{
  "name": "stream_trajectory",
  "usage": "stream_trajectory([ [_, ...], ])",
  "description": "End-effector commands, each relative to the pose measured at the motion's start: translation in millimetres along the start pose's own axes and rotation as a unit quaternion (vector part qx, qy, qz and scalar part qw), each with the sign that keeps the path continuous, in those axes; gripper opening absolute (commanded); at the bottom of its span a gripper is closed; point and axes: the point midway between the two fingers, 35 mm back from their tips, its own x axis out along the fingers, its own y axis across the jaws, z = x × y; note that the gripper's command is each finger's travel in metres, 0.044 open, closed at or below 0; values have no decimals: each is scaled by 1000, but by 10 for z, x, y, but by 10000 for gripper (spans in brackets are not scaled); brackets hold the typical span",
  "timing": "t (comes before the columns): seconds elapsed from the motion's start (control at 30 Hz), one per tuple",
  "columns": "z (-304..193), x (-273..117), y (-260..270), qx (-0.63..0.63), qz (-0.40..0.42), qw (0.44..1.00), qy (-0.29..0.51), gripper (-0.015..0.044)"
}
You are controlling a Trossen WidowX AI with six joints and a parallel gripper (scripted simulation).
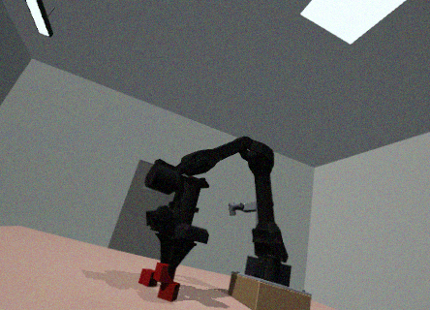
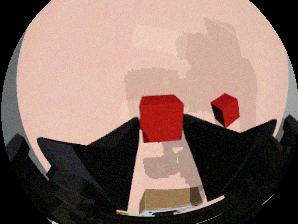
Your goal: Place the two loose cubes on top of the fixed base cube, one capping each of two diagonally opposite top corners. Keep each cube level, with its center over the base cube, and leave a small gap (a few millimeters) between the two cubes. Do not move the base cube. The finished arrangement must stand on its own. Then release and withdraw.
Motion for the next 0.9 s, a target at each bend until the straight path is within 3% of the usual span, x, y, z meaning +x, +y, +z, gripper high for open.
stream_trajectory([
  [0.0,0,8,4,1,1,1000,0,205],
  [0.87,1,-305,-1,0,0,1000,0,205],
])
